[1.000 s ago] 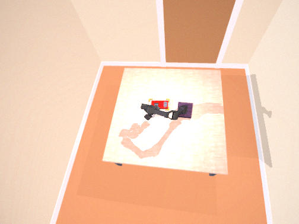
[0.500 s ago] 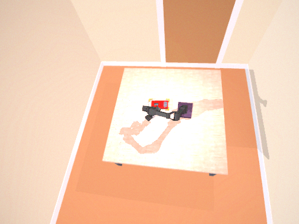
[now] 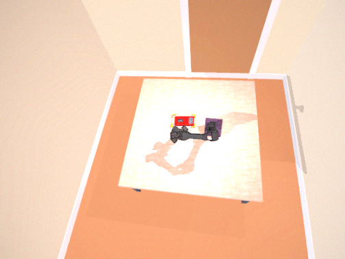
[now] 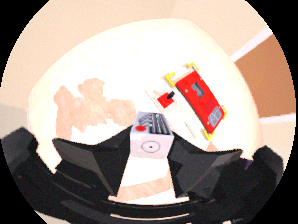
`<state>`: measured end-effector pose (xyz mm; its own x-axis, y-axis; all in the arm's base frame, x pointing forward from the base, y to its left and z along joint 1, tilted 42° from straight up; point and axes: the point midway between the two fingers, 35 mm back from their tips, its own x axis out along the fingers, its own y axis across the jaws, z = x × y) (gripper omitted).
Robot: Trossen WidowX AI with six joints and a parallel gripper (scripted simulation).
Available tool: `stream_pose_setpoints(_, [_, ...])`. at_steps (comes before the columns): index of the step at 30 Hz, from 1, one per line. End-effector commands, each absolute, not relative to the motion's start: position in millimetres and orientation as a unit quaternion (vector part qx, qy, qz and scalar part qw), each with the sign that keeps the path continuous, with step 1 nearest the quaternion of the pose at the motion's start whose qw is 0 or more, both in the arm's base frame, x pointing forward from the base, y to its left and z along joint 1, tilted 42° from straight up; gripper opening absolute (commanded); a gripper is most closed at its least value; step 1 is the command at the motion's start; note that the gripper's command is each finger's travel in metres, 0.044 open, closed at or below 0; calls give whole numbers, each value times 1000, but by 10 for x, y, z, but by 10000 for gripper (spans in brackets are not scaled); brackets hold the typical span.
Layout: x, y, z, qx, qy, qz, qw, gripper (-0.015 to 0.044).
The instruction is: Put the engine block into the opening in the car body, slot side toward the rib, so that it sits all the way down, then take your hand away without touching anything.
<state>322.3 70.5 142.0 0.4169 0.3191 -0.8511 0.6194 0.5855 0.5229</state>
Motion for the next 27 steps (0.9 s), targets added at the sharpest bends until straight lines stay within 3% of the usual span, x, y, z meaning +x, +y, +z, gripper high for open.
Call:
stream_pose_setpoints(1, [3197, 726, 1445, 444, 473, -135, 749, 0])
stream_pose_setpoints(27, [3193, 1050, 1111, 450, 438, -148, 765, 0])
